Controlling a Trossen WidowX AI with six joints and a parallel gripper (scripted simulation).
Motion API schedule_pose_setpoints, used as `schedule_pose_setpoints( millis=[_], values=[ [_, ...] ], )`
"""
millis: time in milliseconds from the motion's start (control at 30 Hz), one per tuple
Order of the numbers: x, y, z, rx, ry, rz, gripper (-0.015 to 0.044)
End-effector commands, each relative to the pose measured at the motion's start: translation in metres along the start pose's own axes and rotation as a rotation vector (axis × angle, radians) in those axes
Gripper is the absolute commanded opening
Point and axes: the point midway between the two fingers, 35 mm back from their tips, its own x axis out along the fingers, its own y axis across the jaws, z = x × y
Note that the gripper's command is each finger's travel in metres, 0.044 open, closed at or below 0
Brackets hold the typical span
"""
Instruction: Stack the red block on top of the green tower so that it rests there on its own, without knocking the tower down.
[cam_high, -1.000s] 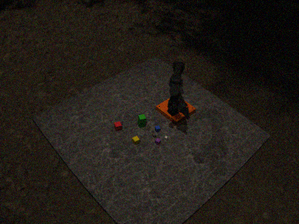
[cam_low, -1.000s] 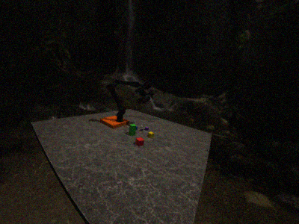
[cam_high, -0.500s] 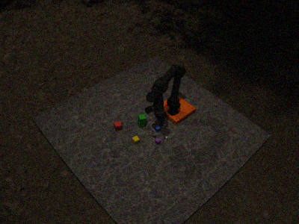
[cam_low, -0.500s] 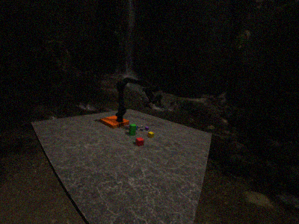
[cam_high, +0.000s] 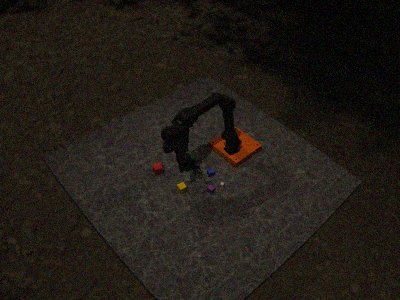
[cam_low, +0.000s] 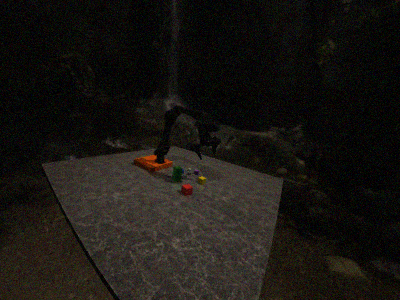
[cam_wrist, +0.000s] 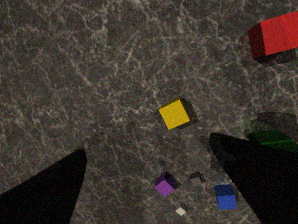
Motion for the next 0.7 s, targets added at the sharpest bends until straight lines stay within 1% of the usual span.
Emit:
schedule_pose_setpoints(
  millis=[0,367,667],
  values=[
    [0.006,-0.028,0.026,-0.043,0.000,-0.081,0.0440],
    [0.022,-0.138,0.087,-0.191,0.106,-0.311,0.0440],
    [0.026,-0.150,0.090,-0.200,0.117,-0.322,0.0440]
  ],
)
